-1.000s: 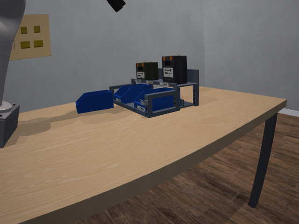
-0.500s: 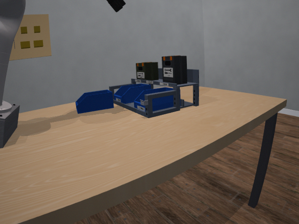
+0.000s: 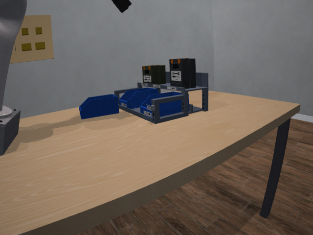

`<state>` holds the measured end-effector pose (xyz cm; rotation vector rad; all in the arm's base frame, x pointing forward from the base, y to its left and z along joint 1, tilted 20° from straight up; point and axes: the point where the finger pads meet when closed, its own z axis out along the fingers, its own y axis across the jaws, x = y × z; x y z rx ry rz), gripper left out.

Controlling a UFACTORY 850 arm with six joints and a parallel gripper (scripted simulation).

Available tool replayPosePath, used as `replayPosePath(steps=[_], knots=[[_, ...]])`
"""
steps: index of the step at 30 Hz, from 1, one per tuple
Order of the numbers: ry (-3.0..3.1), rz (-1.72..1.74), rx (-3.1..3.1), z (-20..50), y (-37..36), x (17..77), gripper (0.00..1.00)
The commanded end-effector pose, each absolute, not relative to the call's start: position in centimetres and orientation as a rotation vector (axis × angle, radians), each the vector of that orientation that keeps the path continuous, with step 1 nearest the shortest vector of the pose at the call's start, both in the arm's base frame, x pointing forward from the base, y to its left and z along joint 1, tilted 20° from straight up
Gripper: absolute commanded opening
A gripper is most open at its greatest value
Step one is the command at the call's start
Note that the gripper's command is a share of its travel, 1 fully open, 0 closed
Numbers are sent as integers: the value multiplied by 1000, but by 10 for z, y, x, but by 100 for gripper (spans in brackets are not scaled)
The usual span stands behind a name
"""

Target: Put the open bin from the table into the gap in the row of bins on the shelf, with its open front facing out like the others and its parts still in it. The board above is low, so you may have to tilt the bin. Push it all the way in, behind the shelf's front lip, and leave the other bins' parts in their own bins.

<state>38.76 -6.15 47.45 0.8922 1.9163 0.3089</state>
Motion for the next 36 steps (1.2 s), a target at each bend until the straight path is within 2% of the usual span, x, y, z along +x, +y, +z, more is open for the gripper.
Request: replayPosePath(steps=[1, 17, 22, 34, 36], knots=[[1915, 310, 891, 476, -62, 388, 100], [1915, 310, 891, 476, -62, 388, 100], [2169, 218, 775, 476, -62, 388, 100], [2169, 218, 775, 476, -62, 388, 100], [2234, 132, 748, 476, -61, 388, 100]])
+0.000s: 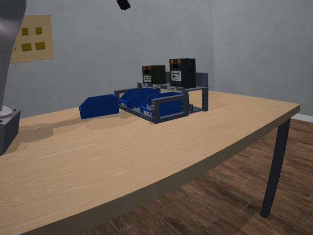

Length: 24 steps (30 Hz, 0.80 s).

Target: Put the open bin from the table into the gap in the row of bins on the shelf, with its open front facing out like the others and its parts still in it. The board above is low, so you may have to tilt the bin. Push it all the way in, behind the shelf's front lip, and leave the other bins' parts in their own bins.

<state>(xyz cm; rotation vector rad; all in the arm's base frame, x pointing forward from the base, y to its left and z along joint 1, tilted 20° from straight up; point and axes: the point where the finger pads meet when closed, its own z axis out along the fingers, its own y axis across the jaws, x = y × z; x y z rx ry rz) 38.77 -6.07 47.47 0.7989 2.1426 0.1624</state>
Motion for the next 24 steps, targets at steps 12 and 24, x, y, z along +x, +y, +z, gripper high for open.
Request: replayPosePath(steps=[12, 24], knots=[[2383, 84, 662, 476, -62, 388, 100], [2618, -5, 505, 475, -62, 388, 100]])
